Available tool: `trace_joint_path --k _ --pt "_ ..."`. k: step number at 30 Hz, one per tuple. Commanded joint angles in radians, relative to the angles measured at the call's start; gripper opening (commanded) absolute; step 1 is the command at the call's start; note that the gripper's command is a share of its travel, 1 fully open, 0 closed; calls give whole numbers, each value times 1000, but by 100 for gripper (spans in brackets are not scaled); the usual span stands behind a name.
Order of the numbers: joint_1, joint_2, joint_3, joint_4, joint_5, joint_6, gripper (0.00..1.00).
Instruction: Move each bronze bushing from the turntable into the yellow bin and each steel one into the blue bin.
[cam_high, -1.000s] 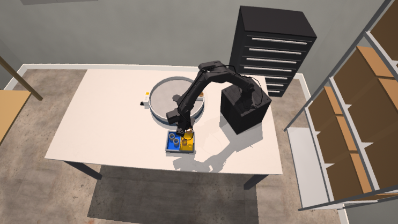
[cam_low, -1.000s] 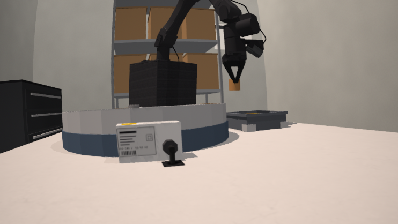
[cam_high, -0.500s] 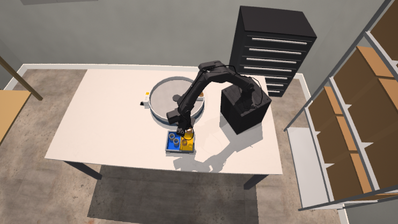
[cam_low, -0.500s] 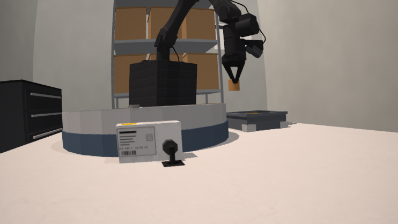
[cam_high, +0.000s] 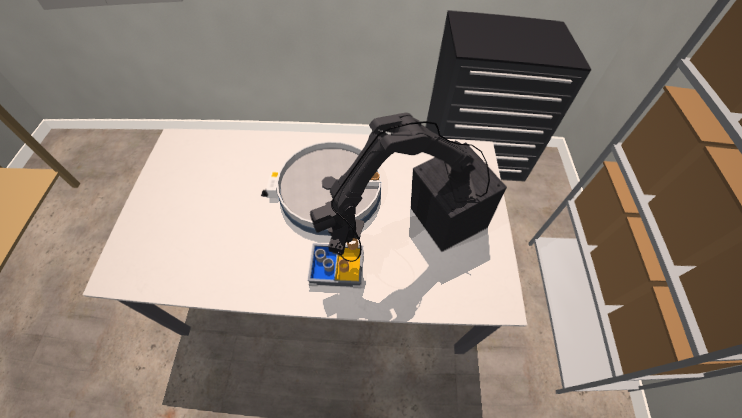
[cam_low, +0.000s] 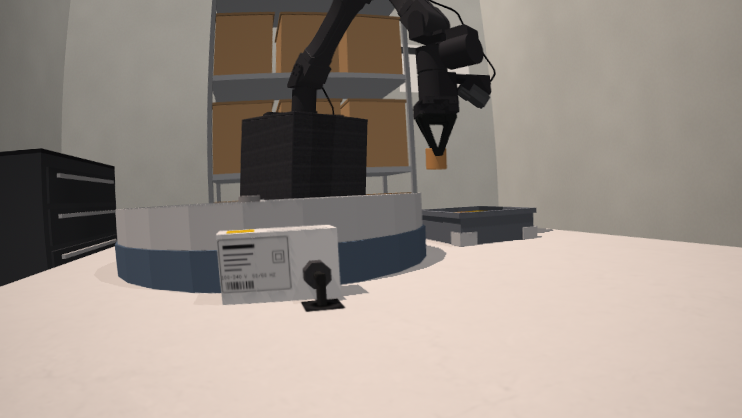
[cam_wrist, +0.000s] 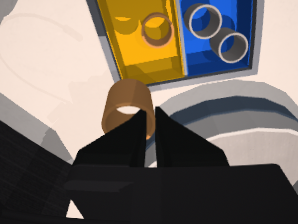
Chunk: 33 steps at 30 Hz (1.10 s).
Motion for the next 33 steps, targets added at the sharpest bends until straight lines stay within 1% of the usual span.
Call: trace_joint_path --k 1,17,22,25,27,33 --pt "13 -27 8 -2 0 4 0" --pt "13 -26 8 -1 0 4 0" --pt "13 32 5 41 1 5 0" --pt "14 71 21 81 1 6 0" --pt "14 71 21 81 1 6 0" --pt "12 162 39 155 1 8 0"
